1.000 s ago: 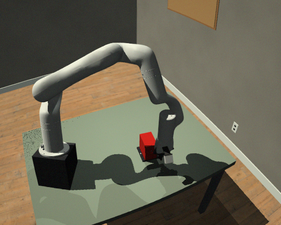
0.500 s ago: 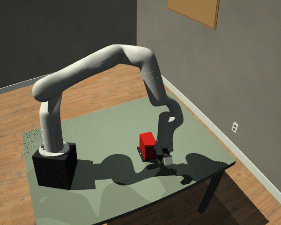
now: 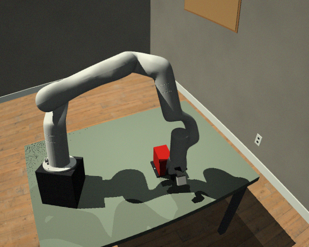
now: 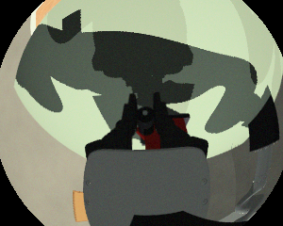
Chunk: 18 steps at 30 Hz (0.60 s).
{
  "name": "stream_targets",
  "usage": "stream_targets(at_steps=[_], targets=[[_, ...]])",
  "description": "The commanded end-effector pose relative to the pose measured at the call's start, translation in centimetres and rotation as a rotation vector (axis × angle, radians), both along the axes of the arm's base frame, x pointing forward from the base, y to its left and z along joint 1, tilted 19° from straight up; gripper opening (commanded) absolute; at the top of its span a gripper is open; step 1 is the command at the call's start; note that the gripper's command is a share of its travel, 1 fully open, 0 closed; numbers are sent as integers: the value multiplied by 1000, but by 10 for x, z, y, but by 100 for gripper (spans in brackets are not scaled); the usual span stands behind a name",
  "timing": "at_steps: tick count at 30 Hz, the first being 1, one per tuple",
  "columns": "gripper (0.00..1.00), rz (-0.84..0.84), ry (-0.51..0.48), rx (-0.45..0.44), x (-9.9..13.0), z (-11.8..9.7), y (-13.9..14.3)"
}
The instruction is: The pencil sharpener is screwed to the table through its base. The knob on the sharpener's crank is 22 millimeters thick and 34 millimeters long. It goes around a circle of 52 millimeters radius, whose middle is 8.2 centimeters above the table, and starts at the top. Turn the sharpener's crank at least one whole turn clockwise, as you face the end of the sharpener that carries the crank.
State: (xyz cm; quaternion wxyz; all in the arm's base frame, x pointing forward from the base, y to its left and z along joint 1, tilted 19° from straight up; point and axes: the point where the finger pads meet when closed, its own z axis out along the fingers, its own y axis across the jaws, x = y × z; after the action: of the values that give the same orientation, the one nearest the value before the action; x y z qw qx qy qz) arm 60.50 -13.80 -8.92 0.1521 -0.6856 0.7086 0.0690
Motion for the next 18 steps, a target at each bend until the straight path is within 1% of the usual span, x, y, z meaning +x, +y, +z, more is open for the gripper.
stream_targets(at_steps=[1,9,18], targets=[[0,0,-4,-1,-2,-2,0],[0,0,-4,-1,-14,-10,3],[0,0,-4,-1,-23,-13,4]])
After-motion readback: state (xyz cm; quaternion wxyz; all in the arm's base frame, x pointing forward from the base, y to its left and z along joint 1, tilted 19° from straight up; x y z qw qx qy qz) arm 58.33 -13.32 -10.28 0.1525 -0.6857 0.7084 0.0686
